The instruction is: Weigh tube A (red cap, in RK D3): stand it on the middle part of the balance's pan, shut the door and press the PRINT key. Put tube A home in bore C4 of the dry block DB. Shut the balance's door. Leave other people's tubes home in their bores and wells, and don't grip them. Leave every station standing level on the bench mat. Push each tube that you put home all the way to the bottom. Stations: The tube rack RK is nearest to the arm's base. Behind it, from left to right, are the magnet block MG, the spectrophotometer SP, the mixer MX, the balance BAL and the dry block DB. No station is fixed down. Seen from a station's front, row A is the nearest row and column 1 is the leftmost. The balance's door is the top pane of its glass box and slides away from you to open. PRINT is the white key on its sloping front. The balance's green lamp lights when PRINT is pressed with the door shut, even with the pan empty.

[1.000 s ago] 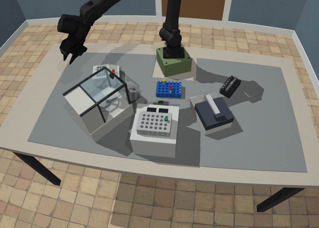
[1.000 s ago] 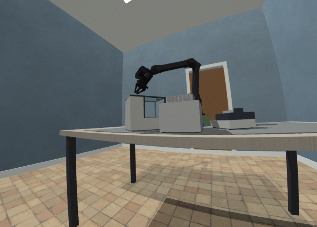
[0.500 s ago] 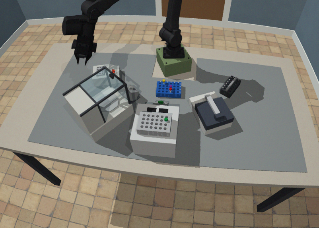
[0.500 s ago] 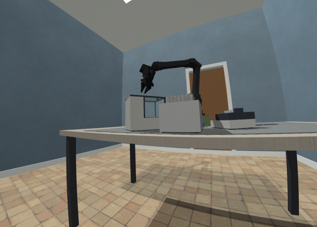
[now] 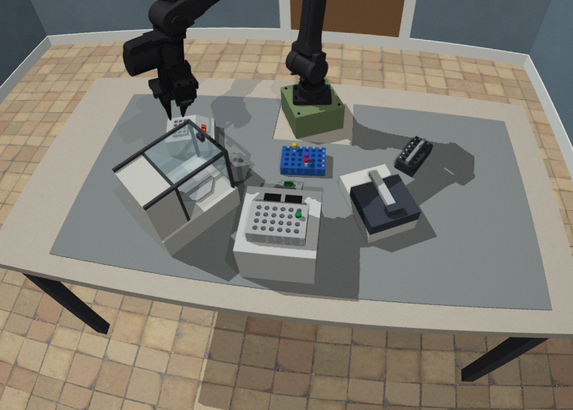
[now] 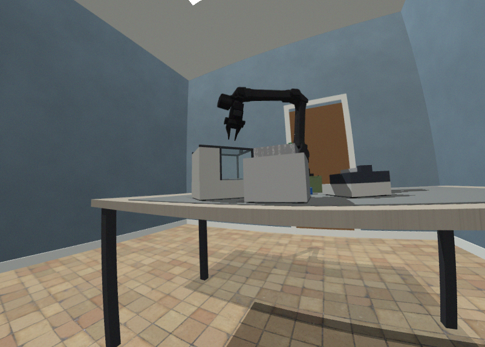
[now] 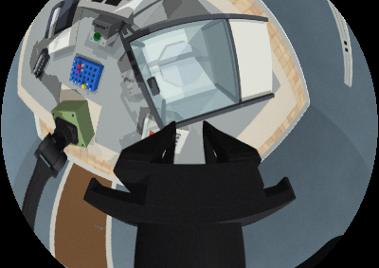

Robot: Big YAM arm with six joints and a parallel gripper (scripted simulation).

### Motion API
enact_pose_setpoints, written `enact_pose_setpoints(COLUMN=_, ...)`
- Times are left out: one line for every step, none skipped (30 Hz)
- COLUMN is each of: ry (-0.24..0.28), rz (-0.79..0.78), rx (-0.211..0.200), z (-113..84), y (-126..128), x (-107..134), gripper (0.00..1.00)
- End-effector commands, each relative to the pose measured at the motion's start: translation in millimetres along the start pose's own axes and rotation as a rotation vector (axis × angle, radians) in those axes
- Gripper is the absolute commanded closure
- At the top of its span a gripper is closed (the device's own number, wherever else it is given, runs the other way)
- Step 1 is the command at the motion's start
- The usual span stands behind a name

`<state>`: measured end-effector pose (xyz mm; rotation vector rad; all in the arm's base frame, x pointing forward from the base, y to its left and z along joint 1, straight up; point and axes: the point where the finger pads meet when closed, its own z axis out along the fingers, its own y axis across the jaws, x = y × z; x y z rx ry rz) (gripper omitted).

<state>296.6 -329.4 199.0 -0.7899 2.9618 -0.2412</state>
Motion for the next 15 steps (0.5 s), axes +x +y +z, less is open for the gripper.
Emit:
enact_pose_setpoints(ry=-0.009, rz=-0.137, rx=-0.032, z=-18.9, y=-4.2, x=-21.7, gripper=0.70)
enact_pose_setpoints(ry=-0.009, rz=-0.164, rx=-0.052, z=-19.3, y=1.9, x=-26.8, gripper=0.70)
enact_pose_setpoints(ry=-0.009, rz=-0.191, rx=-0.072, z=-19.8, y=8.4, x=-32.4, gripper=0.70)
enact_pose_setpoints(ry=-0.009, rz=-0.218, rx=-0.091, z=-20.2, y=15.0, x=-37.9, gripper=0.70)
enact_pose_setpoints(ry=-0.009, rz=-0.245, rx=-0.111, z=-20.6, y=21.1, x=-43.0, gripper=0.70)
enact_pose_setpoints(ry=-0.009, rz=-0.245, rx=-0.111, z=-20.6, y=21.1, x=-43.0, gripper=0.70)
enact_pose_setpoints(ry=-0.009, rz=-0.245, rx=-0.111, z=-20.6, y=21.1, x=-43.0, gripper=0.70)
enact_pose_setpoints(ry=-0.008, rz=-0.272, rx=-0.131, z=-20.3, y=21.2, x=-42.9, gripper=0.70)
enact_pose_setpoints(ry=-0.005, rz=-0.254, rx=-0.133, z=-19.8, y=18.3, x=-33.2, gripper=0.70)
enact_pose_setpoints(ry=-0.004, rz=-0.254, rx=-0.133, z=-19.5, y=18.1, x=-32.7, gripper=0.70)
enact_pose_setpoints(ry=-0.003, rz=-0.254, rx=-0.133, z=-19.3, y=18.0, x=-32.3, gripper=0.70)
enact_pose_setpoints(ry=-0.003, rz=-0.254, rx=-0.133, z=-19.0, y=17.9, x=-32.0, gripper=0.70)
enact_pose_setpoints(ry=-0.003, rz=-0.254, rx=-0.133, z=-18.8, y=17.8, x=-31.7, gripper=0.70)
enact_pose_setpoints(ry=-0.003, rz=-0.254, rx=-0.133, z=-18.6, y=17.8, x=-31.6, gripper=0.70)
enact_pose_setpoints(ry=-0.003, rz=-0.255, rx=-0.133, z=-15.7, y=27.0, x=-33.8, gripper=0.70)
